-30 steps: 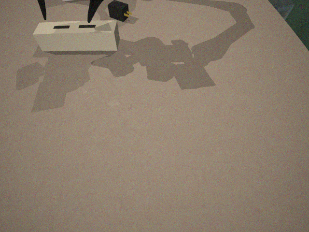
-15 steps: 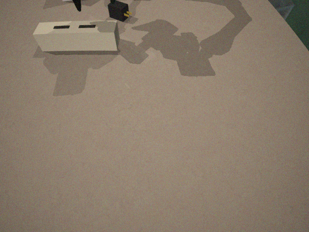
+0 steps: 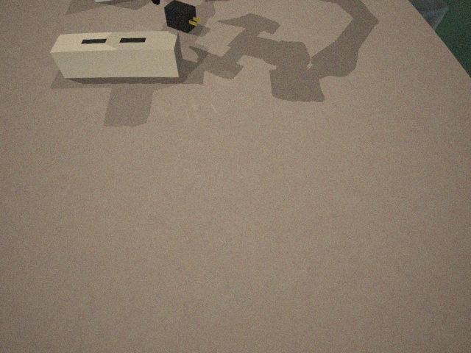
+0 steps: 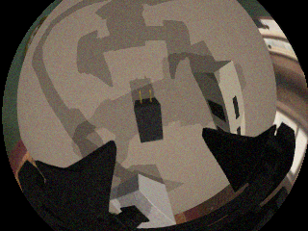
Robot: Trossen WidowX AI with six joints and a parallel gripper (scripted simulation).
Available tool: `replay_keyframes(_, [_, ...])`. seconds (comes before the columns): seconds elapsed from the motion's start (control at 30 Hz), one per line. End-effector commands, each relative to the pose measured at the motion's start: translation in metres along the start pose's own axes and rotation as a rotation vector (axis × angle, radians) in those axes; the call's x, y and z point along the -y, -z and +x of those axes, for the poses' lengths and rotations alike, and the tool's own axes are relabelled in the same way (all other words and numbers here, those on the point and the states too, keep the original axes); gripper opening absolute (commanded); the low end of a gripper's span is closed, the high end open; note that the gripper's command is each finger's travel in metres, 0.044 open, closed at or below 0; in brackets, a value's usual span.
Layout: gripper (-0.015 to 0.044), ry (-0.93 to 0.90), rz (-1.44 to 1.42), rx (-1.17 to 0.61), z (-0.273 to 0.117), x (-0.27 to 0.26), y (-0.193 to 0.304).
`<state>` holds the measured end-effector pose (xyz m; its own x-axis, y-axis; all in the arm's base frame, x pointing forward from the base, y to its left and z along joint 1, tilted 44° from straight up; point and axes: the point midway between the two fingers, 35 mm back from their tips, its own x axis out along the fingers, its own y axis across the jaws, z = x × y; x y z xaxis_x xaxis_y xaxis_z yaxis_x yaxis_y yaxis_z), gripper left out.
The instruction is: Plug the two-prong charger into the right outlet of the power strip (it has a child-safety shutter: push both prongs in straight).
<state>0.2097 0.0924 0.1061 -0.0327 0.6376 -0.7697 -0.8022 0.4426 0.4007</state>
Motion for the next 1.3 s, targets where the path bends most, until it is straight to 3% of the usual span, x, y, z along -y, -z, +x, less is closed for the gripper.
replay_keyframes(0.0, [0.044, -0.024, -0.023, -0.002, 0.001, -0.007, 0.002])
replay_keyframes(1.27, [0.044, -0.023, -0.024, -0.001, 0.052, -0.007, -0.002])
